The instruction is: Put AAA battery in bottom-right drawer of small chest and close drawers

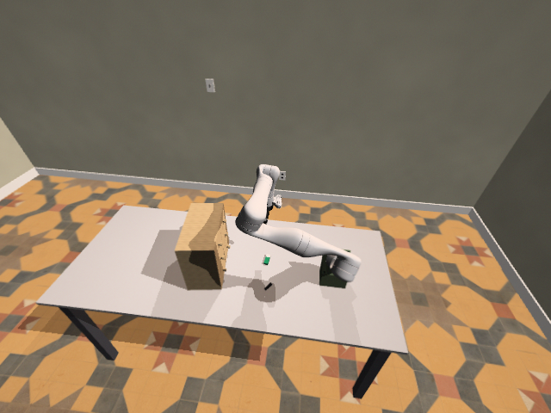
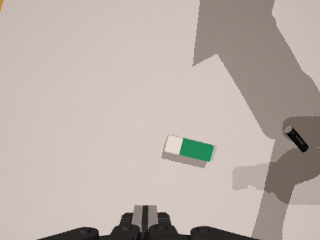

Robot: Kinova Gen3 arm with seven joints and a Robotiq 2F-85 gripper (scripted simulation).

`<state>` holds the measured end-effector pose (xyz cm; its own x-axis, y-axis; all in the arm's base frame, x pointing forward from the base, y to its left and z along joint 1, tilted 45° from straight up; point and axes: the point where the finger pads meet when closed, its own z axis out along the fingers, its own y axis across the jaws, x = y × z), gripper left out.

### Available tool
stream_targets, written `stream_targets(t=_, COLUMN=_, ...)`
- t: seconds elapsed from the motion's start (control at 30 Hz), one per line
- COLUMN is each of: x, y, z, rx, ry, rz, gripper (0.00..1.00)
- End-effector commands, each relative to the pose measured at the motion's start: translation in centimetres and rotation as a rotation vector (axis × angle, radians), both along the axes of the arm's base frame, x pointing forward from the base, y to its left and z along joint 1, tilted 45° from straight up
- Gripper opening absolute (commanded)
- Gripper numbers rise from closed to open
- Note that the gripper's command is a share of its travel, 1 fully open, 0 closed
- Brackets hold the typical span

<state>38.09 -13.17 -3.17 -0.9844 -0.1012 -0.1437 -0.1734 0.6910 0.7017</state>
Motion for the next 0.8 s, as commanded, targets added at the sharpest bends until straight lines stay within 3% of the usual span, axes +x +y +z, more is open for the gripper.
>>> stream_targets(t=0.0, x=0.13, y=-0.14, z=0.11, rx=-0.006, ry=0.005, rz=0.015, gripper=0.0)
stream_targets(t=0.77, x=-0.17, y=-0.47, z=0.36, rx=-0.015, ry=0.038, rz=0.048, gripper=0.0)
